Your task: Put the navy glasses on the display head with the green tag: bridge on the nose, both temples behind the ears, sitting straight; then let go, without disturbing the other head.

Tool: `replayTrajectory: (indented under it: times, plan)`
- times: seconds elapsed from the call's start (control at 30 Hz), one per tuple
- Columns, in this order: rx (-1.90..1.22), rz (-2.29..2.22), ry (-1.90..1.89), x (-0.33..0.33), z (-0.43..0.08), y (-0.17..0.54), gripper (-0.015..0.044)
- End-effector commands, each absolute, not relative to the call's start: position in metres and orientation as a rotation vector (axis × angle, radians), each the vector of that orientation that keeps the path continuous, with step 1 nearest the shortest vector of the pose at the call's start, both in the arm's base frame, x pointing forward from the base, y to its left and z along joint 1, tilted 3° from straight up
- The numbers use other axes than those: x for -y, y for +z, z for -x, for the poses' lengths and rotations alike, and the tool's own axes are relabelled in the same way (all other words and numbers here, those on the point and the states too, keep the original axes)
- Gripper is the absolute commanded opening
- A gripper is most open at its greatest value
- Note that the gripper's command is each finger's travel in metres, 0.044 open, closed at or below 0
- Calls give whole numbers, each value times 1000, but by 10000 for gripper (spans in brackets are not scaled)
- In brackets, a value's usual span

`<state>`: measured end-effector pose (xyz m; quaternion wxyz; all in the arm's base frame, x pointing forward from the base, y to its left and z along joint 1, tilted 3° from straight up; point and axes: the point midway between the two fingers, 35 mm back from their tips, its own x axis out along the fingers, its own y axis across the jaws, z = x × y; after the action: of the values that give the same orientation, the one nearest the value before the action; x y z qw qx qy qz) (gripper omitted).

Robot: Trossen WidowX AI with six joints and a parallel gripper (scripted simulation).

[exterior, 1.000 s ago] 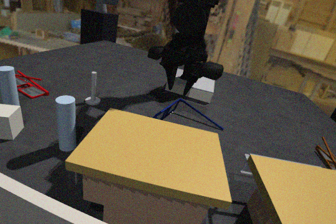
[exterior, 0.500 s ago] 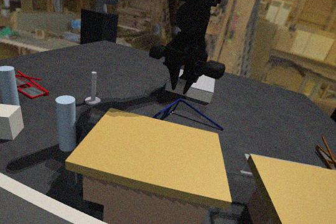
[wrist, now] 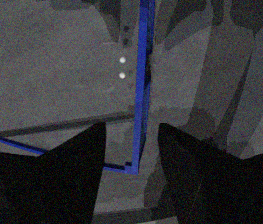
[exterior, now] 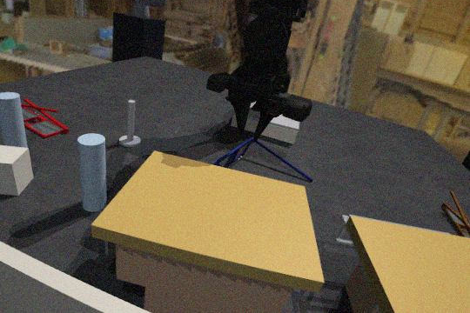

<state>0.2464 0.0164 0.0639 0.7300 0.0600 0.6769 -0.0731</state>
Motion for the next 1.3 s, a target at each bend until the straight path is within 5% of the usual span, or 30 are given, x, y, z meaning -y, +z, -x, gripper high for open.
replayTrajectory:
  times: [0.0, 0.8, 1.27]
  plan:
    - [-1499, -129, -168, -15, -246, 54, 140]
    - [-1499, -129, -168, -14, -246, 22, 140]
    - [-1494, -137, -167, -15, -247, 26, 47]
